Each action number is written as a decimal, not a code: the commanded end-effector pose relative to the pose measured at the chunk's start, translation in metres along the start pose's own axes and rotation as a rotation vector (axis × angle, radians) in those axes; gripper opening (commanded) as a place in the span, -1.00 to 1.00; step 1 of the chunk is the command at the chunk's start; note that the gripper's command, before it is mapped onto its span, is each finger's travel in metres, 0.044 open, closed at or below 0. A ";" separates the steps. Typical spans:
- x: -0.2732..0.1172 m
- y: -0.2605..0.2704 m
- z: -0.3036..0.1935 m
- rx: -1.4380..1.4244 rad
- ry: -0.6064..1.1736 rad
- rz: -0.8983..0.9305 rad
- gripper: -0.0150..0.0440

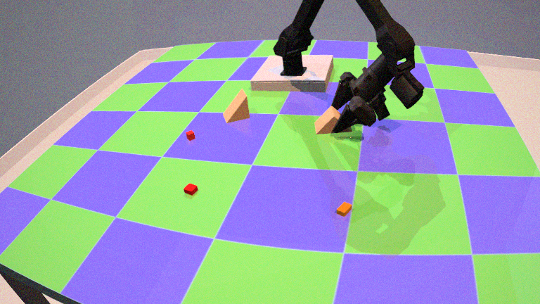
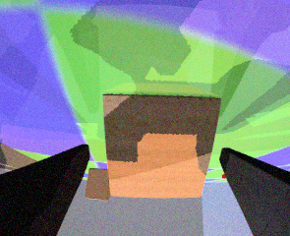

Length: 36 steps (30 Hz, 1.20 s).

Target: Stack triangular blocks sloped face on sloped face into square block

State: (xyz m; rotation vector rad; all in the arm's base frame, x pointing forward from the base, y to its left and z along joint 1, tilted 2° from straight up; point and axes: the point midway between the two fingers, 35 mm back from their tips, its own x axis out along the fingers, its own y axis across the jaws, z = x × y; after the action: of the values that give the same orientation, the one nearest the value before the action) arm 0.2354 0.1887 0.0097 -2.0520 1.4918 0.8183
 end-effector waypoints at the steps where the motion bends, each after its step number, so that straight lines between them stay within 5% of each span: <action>1: 0.003 0.001 0.001 -0.005 0.004 -0.002 1.00; 4: 0.003 0.000 0.002 -0.005 0.004 -0.002 1.00; 12: 0.001 0.000 0.001 0.000 -0.001 -0.002 0.29; 19: 0.001 0.000 0.001 0.000 -0.001 -0.002 0.13; 26: -0.007 -0.001 -0.006 -0.007 -0.002 -0.005 -0.49; 36: -0.042 -0.002 -0.039 -0.035 -0.008 -0.022 -0.49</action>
State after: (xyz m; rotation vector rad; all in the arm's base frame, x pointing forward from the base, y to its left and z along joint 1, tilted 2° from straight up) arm 0.2345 0.1900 0.0495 -2.0737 1.4763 0.8438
